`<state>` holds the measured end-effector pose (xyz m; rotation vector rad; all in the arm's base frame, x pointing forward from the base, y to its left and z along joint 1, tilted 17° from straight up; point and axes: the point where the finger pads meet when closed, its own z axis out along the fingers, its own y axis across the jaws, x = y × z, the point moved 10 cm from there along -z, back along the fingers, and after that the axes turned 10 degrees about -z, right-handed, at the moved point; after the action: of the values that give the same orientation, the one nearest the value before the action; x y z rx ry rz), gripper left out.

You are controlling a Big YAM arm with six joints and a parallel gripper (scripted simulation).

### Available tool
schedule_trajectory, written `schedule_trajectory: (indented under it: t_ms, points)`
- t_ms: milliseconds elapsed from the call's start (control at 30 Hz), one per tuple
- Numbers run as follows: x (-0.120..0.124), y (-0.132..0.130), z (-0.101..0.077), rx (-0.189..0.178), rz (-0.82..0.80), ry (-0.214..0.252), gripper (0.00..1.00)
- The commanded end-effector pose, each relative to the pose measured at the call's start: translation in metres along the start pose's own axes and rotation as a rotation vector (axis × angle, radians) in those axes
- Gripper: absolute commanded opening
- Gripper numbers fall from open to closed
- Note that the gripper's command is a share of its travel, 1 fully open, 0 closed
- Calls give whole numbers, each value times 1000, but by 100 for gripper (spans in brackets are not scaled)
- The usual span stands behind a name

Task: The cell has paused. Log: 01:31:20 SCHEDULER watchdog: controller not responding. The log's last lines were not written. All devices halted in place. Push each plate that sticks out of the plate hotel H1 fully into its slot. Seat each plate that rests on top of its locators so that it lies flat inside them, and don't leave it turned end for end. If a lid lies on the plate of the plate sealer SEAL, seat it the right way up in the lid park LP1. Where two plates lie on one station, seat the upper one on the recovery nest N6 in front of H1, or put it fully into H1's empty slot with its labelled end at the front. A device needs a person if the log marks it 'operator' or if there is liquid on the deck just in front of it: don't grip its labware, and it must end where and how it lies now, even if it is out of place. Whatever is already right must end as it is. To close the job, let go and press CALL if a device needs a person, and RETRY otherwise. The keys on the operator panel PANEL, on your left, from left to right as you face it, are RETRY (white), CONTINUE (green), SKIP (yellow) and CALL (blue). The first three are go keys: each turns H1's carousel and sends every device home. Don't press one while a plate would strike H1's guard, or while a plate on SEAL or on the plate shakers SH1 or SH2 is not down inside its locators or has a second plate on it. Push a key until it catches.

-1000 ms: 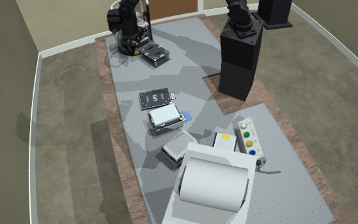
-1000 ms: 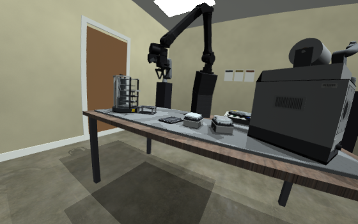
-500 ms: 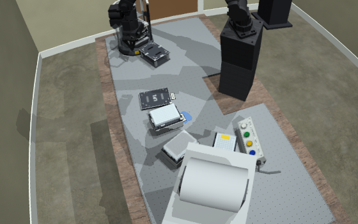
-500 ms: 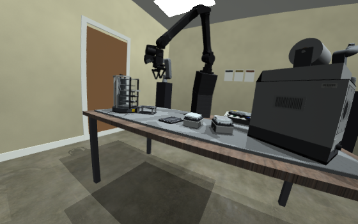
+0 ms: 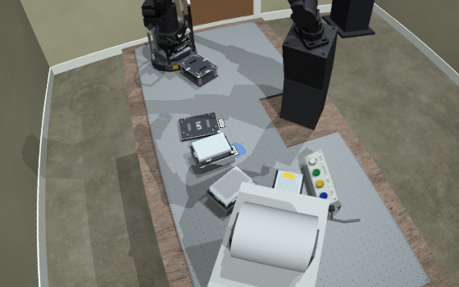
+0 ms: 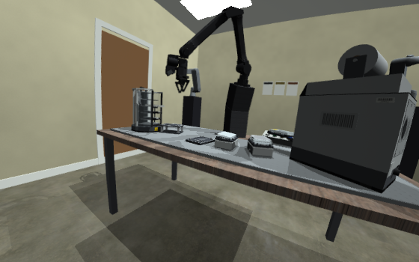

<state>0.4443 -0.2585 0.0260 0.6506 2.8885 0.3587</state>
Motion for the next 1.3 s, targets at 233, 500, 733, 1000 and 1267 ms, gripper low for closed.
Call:
schedule_trajectory:
  t_ms: [233,500,733,1000,1267]
  points:
    - [-9,-44,-4,0,331,-17,100]
    - [-6,-64,-4,0,309,-17,100]
    - [-1,-87,-4,0,309,-17,100]
    - [2,-108,-4,1,309,-17,100]
    - [7,-135,-4,2,309,-18,100]
